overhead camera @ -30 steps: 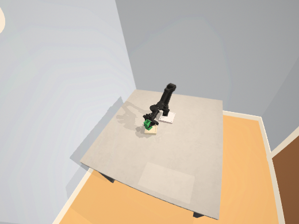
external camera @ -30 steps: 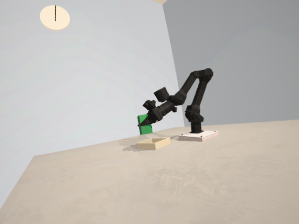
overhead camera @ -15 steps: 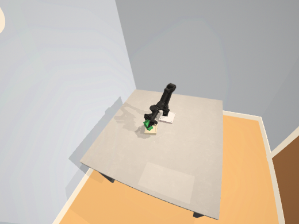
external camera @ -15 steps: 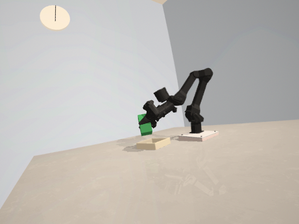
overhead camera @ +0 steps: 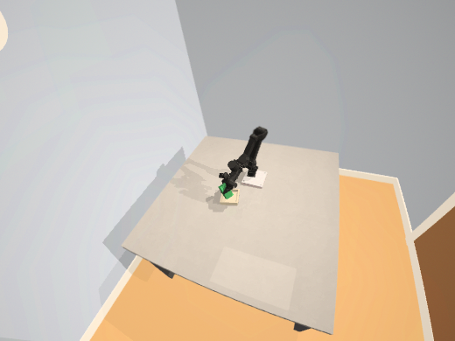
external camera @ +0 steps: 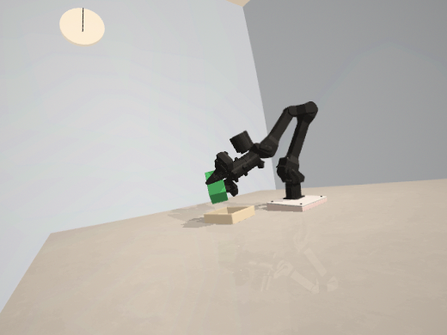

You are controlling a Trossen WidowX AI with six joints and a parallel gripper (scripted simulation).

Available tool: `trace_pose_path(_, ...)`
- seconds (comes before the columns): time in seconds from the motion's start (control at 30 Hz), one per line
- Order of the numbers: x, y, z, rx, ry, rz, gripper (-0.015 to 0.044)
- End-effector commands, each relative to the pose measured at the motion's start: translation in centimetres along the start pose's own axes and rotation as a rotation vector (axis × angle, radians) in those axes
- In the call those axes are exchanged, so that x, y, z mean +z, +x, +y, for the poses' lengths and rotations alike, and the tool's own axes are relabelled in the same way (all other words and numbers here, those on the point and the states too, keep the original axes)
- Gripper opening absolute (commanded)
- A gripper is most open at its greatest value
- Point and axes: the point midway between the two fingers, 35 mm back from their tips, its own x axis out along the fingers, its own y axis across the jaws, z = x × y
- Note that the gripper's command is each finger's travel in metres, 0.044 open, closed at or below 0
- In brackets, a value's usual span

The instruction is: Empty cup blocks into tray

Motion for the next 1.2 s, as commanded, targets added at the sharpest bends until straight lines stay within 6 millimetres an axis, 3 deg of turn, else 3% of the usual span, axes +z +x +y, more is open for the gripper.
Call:
trace_pose_path(0.0, 0.02, 0.02, -0.06, -0.002, 0.083, -0.005, 0.0)
trace_pose_path(1.17, -0.04, 0.25, -0.01, -0.001, 0.848, -0.005, 0.0)
